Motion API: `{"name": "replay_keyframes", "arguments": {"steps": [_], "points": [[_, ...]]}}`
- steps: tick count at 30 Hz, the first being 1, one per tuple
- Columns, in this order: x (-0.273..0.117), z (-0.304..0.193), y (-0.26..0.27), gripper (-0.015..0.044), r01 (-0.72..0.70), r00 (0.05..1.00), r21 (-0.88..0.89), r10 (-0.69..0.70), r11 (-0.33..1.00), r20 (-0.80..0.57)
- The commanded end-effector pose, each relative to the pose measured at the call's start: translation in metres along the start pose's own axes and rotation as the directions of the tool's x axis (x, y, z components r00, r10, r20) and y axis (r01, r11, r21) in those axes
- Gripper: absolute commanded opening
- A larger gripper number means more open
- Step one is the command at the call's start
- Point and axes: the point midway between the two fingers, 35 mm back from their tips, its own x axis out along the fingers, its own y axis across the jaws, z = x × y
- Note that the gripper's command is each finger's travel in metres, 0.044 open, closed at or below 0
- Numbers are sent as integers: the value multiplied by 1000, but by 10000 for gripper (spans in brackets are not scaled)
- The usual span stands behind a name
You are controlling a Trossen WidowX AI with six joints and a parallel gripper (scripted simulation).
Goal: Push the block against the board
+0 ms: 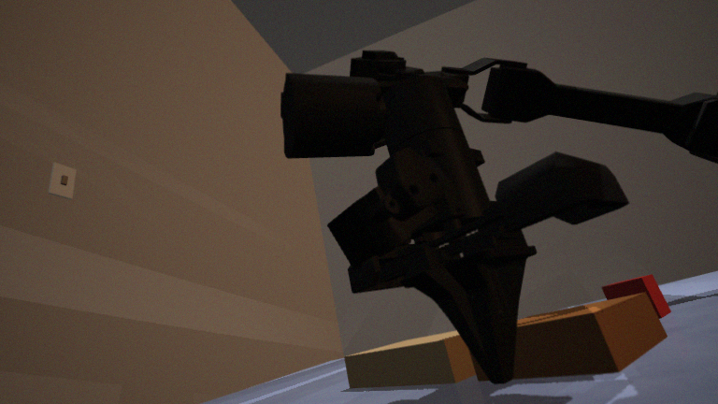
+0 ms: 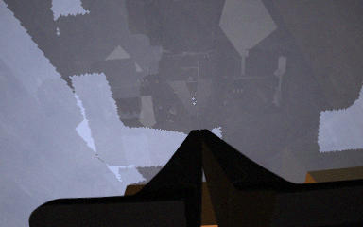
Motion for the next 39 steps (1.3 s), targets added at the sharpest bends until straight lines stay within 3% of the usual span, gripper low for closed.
{"name": "replay_keyframes", "arguments": {"steps": [1,12,17,24,39], "points": [[0,7,2,0,-2,1000,-1,2,1000,0],[0,23,3,0,-2,1000,0,2,1000,1],[-52,19,1,0,-4,1000,-1,4,1000,3],[-53,21,3,0,3,1000,-3,-3,1000,6],[-57,-5,27,0,-4,1000,470,1,883,6]]}}
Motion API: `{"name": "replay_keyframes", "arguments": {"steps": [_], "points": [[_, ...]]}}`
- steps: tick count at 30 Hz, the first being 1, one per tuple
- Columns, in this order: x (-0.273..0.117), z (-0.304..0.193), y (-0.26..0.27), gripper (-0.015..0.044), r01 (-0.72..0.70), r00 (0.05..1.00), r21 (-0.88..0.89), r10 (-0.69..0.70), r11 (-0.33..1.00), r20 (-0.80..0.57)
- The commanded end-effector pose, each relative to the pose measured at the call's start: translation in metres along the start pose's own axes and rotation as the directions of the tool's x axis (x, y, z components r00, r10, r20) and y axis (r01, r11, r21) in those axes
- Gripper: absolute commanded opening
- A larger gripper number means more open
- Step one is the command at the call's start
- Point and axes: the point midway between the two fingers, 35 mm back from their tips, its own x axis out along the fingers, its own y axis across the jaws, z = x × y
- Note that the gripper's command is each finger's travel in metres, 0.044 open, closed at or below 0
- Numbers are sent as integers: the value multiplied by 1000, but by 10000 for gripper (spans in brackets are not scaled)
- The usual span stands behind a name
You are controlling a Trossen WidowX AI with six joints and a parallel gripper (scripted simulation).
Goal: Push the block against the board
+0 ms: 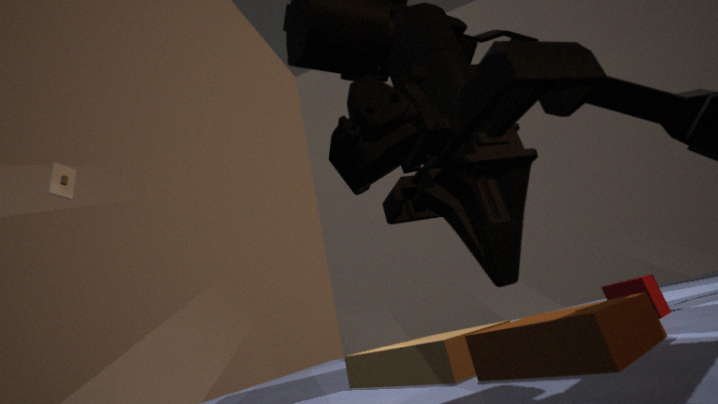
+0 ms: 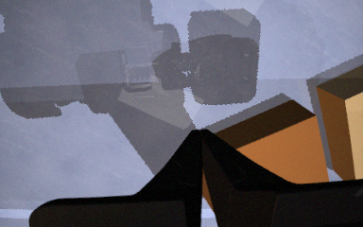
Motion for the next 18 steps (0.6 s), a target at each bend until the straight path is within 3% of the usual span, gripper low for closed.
{"name": "replay_keyframes", "arguments": {"steps": [1,18], "points": [[-6,-7,2,0,-6,1000,126,5,992,11],[-6,-55,12,0,-12,1000,652,9,758,8]]}}
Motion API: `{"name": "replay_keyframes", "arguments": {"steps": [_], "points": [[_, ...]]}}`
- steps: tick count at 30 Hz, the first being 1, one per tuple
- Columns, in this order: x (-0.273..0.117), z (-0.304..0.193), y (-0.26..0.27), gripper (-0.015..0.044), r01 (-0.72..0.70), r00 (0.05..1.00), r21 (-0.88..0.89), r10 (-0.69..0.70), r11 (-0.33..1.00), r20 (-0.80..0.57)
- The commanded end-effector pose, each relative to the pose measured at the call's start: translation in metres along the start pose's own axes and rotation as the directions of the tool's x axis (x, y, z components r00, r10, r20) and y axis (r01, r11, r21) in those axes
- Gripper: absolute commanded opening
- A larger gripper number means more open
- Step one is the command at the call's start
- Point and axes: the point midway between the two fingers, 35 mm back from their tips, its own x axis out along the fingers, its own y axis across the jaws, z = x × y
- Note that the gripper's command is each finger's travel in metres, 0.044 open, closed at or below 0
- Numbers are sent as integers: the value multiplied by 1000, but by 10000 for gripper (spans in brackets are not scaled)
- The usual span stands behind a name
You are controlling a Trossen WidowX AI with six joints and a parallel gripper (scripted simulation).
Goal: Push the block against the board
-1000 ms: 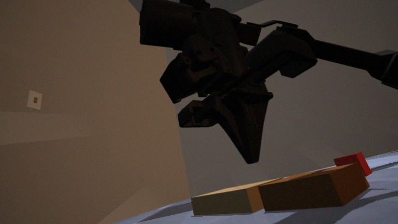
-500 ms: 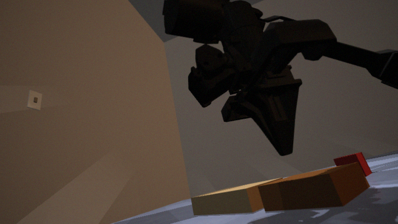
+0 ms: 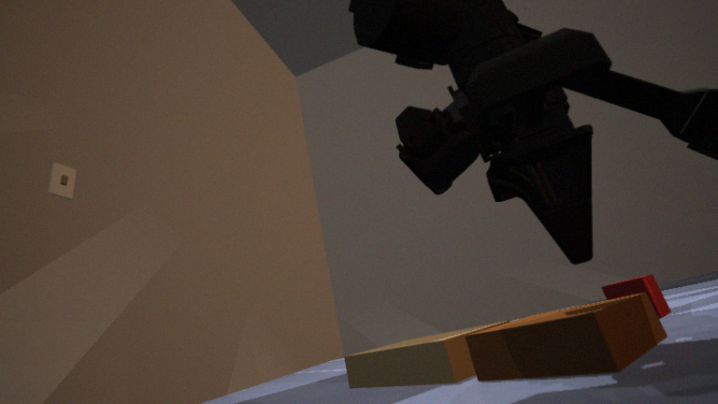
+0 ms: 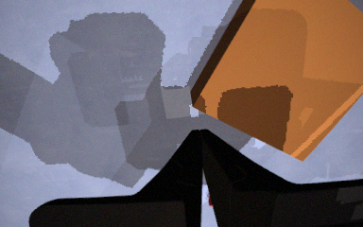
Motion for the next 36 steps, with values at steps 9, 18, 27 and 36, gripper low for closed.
{"name": "replay_keyframes", "arguments": {"steps": [9,18,27,36], "points": [[-2,-31,-17,0,-7,1000,391,7,920,3],[0,-44,-25,0,-5,1000,528,5,849,1],[56,-44,-25,0,-3,1000,529,2,849,2],[55,-39,-28,0,-4,1000,529,3,849,2]]}}
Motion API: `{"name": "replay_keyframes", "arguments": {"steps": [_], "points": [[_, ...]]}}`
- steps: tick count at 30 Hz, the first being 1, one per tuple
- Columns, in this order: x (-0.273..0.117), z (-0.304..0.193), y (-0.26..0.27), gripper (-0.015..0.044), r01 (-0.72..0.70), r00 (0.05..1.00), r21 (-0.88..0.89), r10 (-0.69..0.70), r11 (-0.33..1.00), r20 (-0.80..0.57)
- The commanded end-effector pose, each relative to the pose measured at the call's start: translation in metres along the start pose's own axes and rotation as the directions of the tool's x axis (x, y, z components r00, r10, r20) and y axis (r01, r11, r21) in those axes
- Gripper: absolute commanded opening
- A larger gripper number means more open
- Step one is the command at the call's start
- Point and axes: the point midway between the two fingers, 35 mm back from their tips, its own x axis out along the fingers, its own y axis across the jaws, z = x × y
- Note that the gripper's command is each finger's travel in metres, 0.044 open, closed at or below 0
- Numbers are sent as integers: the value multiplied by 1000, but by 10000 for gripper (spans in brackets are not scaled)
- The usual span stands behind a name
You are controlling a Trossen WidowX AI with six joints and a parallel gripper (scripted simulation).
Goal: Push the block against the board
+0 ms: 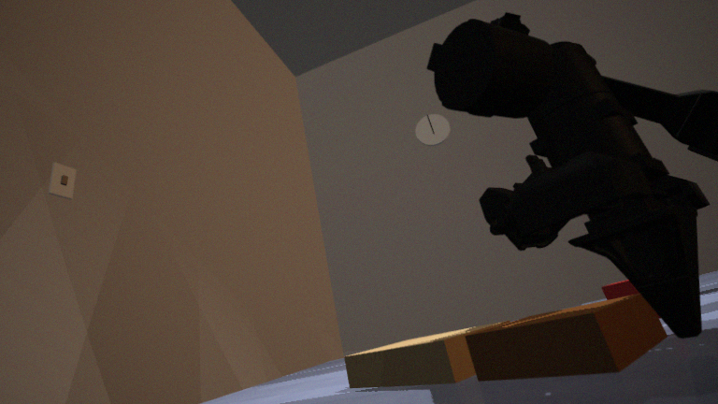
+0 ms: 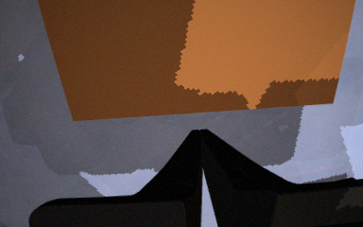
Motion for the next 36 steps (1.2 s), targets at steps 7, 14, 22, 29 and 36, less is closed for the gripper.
{"name": "replay_keyframes", "arguments": {"steps": [7,14,22,29,36], "points": [[-1,12,2,0,-4,1000,1,4,1000,2],[-1,20,3,0,-5,1000,1,5,1000,3],[-1,29,3,0,-5,1000,1,5,1000,3],[-1,37,3,0,-5,1000,1,5,1000,3],[-1,45,3,0,-5,1000,1,5,1000,4]]}}
